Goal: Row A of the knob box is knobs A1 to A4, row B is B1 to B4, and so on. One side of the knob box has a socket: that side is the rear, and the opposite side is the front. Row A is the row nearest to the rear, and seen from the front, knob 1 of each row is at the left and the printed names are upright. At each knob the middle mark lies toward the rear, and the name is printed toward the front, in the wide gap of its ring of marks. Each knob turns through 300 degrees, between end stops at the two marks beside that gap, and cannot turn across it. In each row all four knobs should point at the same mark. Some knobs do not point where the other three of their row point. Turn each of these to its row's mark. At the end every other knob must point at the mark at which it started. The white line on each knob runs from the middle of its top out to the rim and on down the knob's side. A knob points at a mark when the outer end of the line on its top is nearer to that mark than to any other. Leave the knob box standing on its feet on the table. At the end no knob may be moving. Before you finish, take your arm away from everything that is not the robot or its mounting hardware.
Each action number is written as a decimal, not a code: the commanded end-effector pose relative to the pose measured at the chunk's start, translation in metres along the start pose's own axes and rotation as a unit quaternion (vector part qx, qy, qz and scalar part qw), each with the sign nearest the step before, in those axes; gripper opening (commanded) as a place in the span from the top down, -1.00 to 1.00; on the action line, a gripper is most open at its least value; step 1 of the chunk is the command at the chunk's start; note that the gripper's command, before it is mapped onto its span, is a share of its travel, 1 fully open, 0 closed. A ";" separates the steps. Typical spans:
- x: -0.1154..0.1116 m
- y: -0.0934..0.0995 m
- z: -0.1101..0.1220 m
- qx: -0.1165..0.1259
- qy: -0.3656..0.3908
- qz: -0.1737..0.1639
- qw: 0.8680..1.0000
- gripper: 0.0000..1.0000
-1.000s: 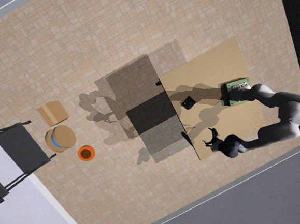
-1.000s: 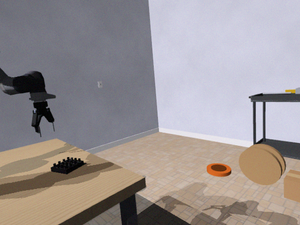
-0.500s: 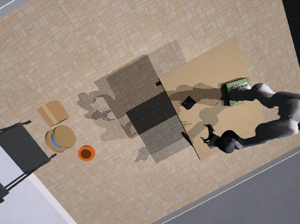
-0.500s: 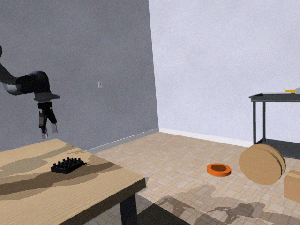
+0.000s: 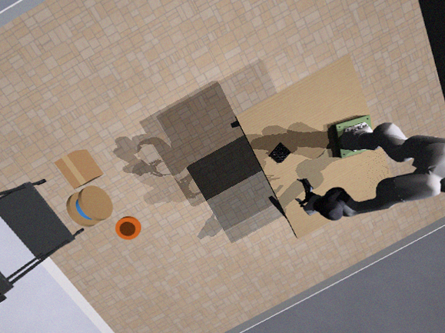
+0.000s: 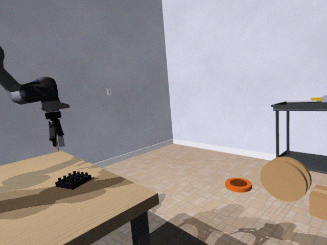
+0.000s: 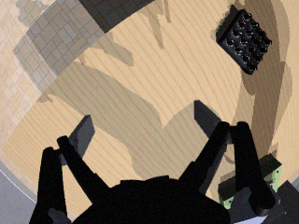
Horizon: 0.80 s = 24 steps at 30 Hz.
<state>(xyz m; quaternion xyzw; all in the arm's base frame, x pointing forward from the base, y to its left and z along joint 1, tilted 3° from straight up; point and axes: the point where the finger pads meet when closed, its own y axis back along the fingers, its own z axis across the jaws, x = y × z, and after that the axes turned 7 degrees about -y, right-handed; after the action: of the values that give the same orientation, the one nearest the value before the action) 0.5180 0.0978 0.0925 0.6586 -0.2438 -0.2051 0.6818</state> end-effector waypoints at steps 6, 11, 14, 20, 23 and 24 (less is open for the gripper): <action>0.020 -0.003 0.024 0.008 0.103 -0.004 0.995 -1.00; 0.027 -0.004 0.035 0.008 0.123 -0.004 0.992 -1.00; 0.035 -0.006 0.046 0.008 0.143 -0.004 0.990 -1.00; 0.045 -0.008 0.064 0.009 0.173 -0.004 0.985 -1.00; 0.050 -0.009 0.073 0.009 0.188 -0.004 0.982 -1.00; 0.052 -0.010 0.076 0.009 0.193 -0.004 0.981 -1.00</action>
<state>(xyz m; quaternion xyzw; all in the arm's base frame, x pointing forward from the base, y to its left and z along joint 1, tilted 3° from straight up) 0.5139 0.0152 0.0868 0.6776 -0.1584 -0.1233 0.7075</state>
